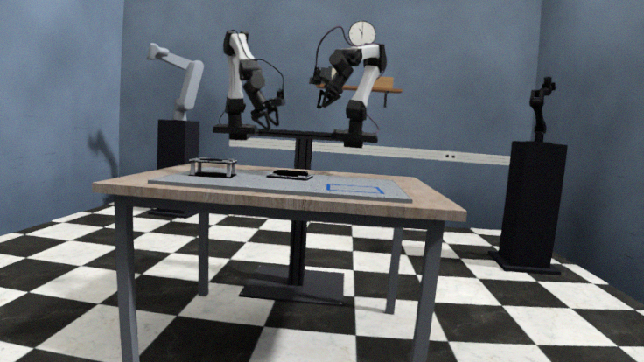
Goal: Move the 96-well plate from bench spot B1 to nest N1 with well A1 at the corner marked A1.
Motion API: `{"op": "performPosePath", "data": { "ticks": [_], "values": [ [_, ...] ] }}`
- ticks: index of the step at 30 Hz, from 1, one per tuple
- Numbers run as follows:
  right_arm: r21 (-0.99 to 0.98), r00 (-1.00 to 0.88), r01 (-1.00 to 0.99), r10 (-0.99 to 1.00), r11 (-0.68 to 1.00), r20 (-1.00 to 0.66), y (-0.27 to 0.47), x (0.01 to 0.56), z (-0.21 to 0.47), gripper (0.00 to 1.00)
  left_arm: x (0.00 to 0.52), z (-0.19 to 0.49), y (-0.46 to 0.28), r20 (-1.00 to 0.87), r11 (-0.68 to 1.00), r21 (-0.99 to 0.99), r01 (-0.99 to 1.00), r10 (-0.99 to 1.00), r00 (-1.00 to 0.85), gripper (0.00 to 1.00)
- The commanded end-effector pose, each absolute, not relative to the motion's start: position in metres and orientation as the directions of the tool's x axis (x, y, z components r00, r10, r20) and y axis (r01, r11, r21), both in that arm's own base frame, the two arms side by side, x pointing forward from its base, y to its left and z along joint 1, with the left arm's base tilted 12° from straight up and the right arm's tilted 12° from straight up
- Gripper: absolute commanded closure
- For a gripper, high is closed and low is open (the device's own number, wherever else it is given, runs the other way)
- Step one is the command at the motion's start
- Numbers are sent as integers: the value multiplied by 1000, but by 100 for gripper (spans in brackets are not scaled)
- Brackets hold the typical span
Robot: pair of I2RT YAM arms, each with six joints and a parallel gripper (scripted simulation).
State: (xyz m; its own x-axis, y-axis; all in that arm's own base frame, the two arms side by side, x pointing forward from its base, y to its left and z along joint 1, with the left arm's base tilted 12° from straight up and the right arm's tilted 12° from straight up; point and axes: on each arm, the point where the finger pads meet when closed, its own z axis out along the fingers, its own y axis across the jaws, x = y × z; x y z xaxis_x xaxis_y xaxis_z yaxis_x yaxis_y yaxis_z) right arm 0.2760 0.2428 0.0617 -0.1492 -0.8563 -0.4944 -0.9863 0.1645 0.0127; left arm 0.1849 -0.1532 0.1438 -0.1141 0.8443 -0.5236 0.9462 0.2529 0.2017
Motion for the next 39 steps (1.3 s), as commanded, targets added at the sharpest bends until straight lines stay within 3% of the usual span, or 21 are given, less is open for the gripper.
{"op": "performPosePath", "data": {
  "ticks": [1,8,14,39],
  "values": [
    [-65,-202,-968,-905,243,-375,258,306,48,0,159,148,-142,-563,256,139,957,815,-136,0],
    [-132,-179,-972,-975,196,-130,293,298,-21,0,145,158,-129,-632,326,169,930,760,-152,0],
    [-203,-149,-967,-988,152,-31,313,293,-51,0,141,156,-125,-644,343,186,921,750,-149,0],
    [-211,-123,-970,-992,122,-8,323,300,-91,0,145,134,-121,-651,406,143,902,725,-223,0]
  ]
}}
